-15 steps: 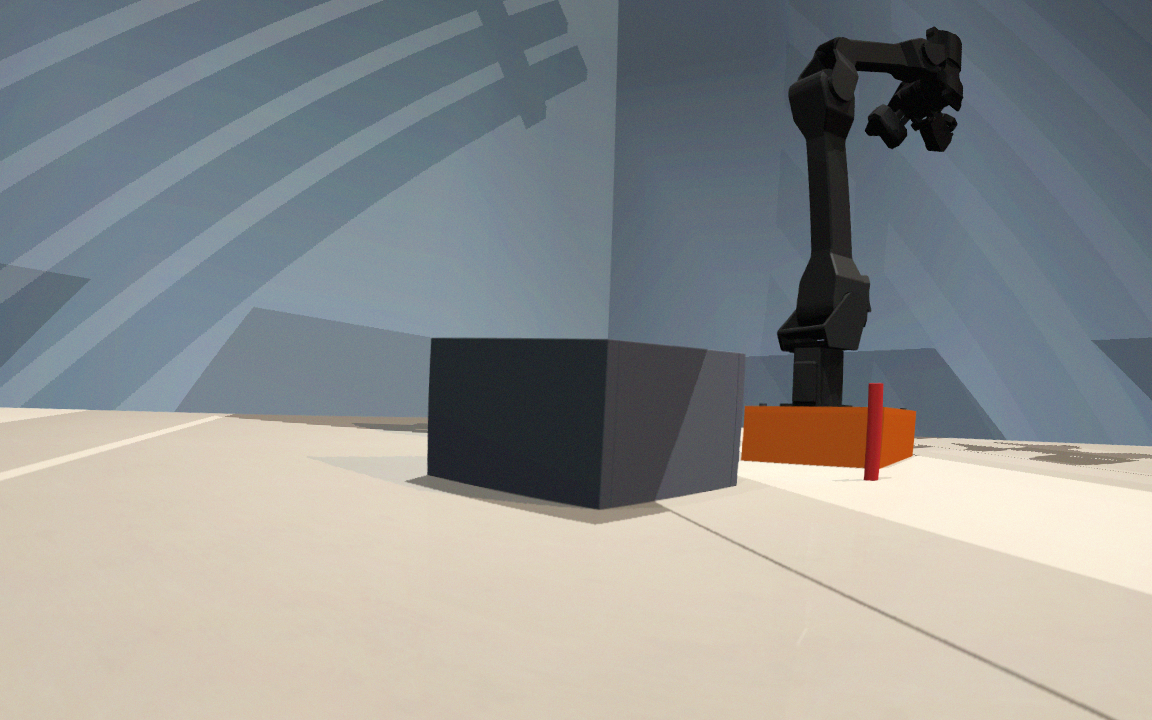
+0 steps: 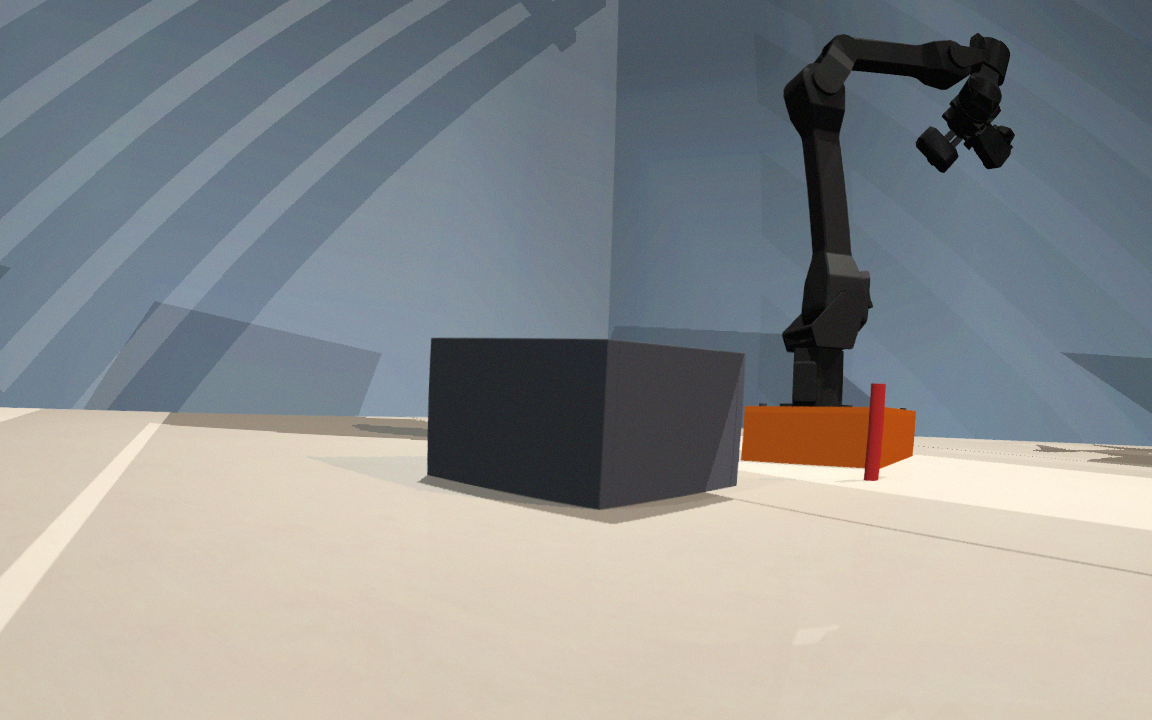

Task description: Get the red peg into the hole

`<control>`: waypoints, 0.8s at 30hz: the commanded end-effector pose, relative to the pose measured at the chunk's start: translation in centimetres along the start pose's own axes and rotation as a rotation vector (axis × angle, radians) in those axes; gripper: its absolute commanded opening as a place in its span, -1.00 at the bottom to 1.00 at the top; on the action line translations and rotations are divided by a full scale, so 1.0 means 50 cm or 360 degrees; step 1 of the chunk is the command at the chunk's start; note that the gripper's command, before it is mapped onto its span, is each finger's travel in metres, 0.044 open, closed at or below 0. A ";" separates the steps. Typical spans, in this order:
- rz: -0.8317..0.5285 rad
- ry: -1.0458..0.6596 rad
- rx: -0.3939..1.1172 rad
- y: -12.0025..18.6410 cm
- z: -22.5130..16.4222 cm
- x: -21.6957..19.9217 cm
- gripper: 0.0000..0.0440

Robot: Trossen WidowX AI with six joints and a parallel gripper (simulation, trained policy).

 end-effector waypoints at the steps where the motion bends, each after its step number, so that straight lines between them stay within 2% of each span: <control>1: 0.0068 -0.0043 -0.0180 0.046 0.048 -0.016 1.00; 13: 0.0264 -0.0197 -0.0787 0.228 0.171 -0.100 1.00; 24: 0.0382 -0.0406 -0.1336 0.397 0.219 -0.220 1.00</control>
Point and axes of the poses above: the point midway between the two fingers, 35 mm back from their tips, its own y axis back along the fingers, its own x axis across the jaws, z = x × y, the point moved 6 cm from there along y, back along the fingers, and after that the axes turned 7 degrees about y, right-handed, at the moved point
